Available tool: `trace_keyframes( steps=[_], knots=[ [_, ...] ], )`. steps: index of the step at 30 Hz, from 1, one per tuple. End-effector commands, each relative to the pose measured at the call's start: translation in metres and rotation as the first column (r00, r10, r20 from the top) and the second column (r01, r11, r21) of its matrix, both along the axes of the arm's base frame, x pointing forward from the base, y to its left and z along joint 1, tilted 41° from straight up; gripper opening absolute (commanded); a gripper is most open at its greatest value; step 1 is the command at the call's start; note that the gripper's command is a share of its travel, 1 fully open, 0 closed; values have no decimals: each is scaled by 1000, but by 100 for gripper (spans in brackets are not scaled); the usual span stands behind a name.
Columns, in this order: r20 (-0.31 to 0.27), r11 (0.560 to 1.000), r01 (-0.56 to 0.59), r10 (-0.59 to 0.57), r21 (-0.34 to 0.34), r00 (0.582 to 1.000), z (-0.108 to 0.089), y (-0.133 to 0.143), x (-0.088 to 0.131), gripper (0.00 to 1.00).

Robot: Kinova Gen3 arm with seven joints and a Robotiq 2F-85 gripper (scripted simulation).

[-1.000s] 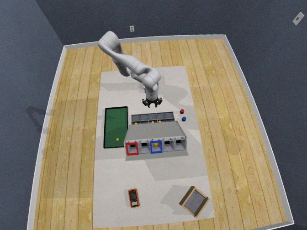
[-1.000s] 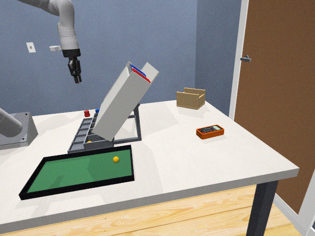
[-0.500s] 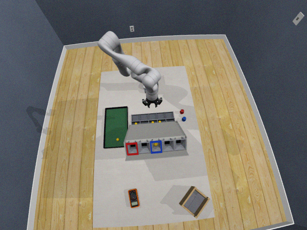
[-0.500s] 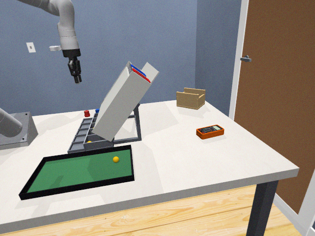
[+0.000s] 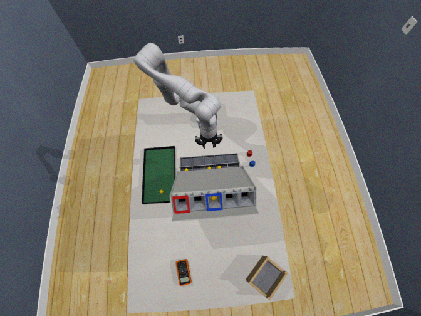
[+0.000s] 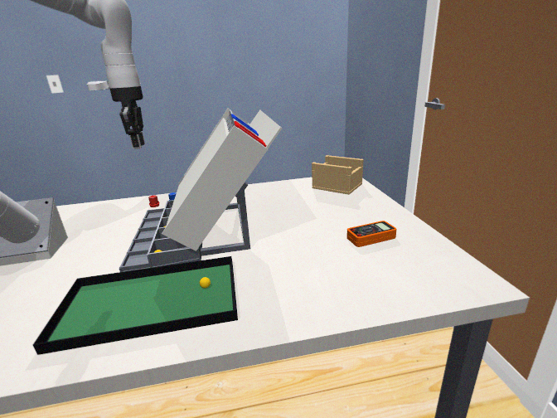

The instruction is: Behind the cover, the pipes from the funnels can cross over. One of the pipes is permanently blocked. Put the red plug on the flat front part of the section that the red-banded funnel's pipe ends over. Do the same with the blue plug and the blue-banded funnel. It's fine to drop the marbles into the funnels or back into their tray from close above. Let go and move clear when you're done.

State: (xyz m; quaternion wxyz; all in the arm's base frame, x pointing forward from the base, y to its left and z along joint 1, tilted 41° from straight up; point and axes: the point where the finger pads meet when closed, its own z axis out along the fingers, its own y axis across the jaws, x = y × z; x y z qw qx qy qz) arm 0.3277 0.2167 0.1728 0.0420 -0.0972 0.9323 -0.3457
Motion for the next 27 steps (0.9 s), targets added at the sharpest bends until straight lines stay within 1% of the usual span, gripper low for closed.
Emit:
trace_keyframes(
  steps=[1, 5, 6, 8, 9, 13, 22, 23, 27],
  knots=[
    [1, 1000, -1, 1, 1, 1000, 0, 1, 0, 50],
    [1, 1000, -1, 1, 1, 1000, 0, 1, 0, 50],
    [1, 1000, -1, 1, 1, 1000, 10, -68, 12, 50],
    [1, 1000, -1, 1, 1, 1000, 10, -73, 12, 50],
    [1, 1000, -1, 1, 1, 1000, 11, -82, 14, 50],
    [1, 1000, -1, 1, 1, 1000, 21, -144, 25, 50],
    [1, 1000, -1, 1, 1, 1000, 22, -146, 25, 50],
    [-1, 1000, 5, -5, -12, 1000, 27, -181, 32, 50],
    [-1, 1000, 5, -5, -12, 1000, 27, -181, 32, 50]
  ],
)
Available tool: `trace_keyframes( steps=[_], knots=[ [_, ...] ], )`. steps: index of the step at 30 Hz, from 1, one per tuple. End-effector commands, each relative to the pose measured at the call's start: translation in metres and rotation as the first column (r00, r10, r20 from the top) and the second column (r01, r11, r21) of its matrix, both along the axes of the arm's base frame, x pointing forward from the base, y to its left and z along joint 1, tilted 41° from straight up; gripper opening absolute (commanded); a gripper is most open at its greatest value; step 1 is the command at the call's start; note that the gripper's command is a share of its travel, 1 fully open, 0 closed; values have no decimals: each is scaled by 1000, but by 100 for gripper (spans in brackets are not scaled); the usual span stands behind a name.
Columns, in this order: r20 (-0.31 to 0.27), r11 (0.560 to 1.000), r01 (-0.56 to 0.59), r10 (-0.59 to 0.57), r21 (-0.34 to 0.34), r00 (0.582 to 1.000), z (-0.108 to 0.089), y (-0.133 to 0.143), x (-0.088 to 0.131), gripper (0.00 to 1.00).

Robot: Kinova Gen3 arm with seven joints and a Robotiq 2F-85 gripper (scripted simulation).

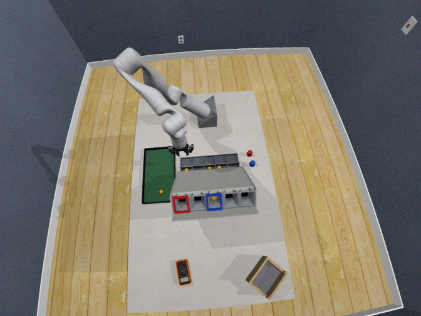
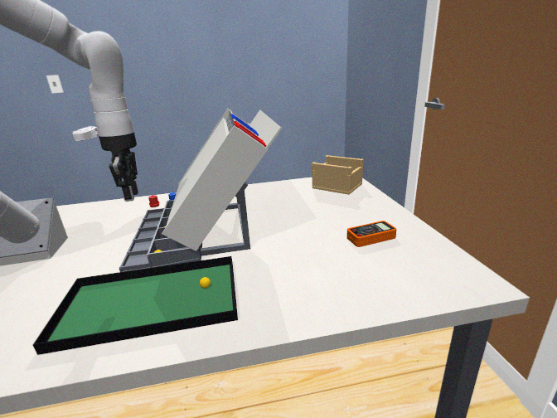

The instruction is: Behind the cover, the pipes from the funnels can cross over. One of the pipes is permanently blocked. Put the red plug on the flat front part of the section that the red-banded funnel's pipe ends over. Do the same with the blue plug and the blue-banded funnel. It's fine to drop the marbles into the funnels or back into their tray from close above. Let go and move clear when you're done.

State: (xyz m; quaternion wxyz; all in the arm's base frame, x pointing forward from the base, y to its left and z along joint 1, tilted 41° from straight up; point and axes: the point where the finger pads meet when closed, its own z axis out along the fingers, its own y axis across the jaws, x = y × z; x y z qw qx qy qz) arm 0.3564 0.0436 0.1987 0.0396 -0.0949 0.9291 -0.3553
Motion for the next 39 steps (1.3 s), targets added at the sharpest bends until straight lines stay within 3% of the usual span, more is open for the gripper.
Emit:
trace_keyframes(
  steps=[1, 12, 13, 16, 20, 29, 30, 39],
  knots=[
    [0, 1000, -1, 1, 8, 1000, 1, -8, 3, 50],
    [0, 1000, -1, 1, 8, 1000, 1, -8, 3, 50],
    [1, 1000, 9, -9, 6, 1000, 24, -40, 58, 50],
    [1, 1000, 9, -9, 6, 1000, 30, -47, 71, 50],
    [1, 1000, 9, -9, 6, 1000, 49, -76, 120, 50],
    [1, 1000, 9, -9, 6, 1000, 50, -78, 124, 50],
    [15, 1000, -9, 9, 25, 1000, 73, -110, 179, 50],
    [15, 1000, -9, 9, 25, 1000, 77, -116, 189, 50]
  ],
)
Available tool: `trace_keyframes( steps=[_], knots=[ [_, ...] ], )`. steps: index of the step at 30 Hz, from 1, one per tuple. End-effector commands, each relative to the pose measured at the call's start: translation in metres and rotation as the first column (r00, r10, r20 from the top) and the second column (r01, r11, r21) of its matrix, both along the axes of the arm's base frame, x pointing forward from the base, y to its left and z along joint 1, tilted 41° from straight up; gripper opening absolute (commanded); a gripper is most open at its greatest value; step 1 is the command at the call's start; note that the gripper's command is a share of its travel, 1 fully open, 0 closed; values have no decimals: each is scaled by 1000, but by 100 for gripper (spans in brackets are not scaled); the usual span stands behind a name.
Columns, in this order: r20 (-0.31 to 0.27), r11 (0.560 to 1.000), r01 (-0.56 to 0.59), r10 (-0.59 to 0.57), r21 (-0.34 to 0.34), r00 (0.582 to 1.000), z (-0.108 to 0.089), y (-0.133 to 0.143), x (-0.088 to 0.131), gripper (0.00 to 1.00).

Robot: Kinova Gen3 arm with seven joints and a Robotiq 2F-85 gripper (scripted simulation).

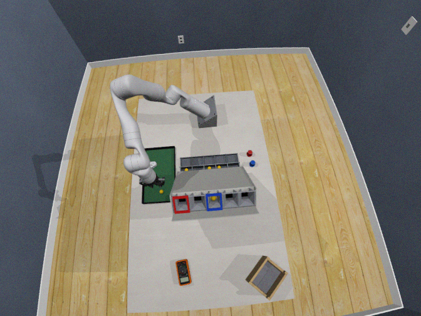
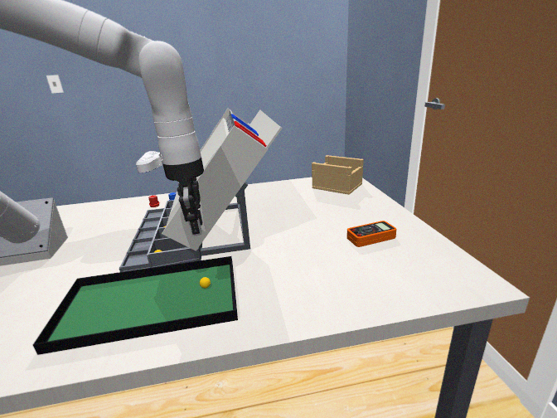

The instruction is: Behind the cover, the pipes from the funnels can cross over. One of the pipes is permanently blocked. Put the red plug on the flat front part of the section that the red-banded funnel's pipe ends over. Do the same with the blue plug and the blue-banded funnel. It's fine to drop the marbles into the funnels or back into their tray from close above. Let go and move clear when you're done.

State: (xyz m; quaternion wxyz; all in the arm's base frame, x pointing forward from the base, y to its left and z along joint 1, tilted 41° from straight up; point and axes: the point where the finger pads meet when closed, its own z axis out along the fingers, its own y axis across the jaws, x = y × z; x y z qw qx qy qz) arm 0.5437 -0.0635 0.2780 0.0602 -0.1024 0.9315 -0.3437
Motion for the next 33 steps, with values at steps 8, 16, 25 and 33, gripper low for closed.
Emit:
trace_keyframes(
  steps=[8, 16, 25, 33],
  knots=[
    [-2, 1000, 13, -13, -2, 1000, -53, -53, 13, 50],
    [-2, 1000, 13, -13, -2, 1000, -85, -80, 19, 50],
    [-15, 1000, 20, -20, -3, 1000, -86, -80, 18, 50],
    [-15, 1000, 20, -20, -3, 1000, -86, -80, 18, 50]
  ],
)
